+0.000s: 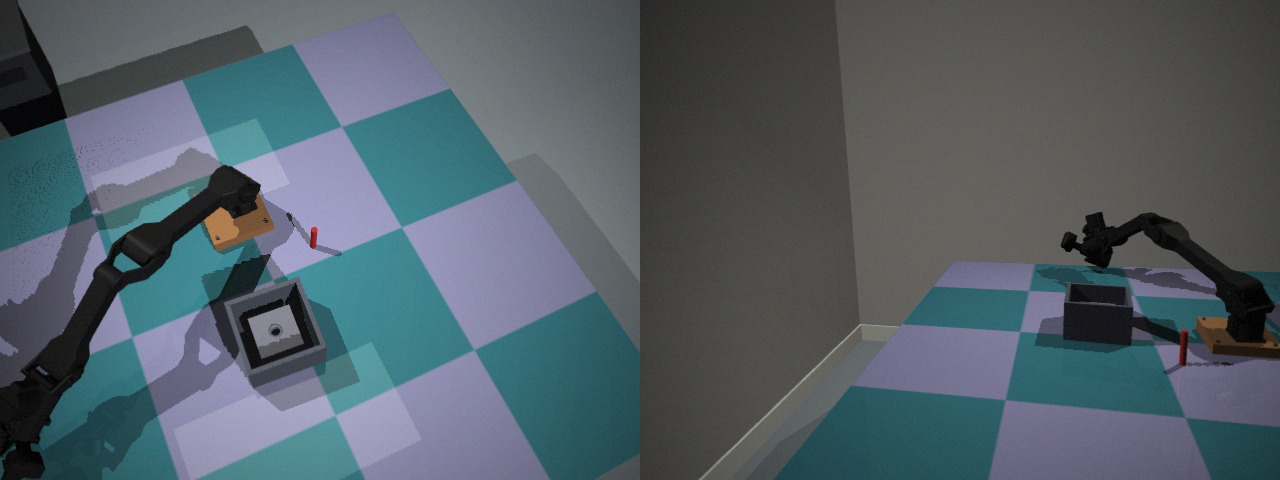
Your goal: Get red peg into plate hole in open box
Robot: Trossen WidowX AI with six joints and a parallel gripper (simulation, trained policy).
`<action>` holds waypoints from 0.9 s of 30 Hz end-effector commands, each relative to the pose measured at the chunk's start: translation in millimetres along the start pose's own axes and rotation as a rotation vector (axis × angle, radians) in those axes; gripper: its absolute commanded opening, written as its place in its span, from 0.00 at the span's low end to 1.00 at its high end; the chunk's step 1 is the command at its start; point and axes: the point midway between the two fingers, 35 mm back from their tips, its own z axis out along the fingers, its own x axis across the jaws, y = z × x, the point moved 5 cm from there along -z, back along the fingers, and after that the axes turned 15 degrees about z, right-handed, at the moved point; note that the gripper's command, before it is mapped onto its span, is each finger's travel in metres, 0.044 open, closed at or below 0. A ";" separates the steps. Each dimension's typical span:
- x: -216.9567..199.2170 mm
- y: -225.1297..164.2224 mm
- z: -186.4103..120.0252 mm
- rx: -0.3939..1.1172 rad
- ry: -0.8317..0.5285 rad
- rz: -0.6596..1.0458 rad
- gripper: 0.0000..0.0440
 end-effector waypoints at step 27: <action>216.4 -190.7 -286.6 0.619 0.030 -0.213 0.99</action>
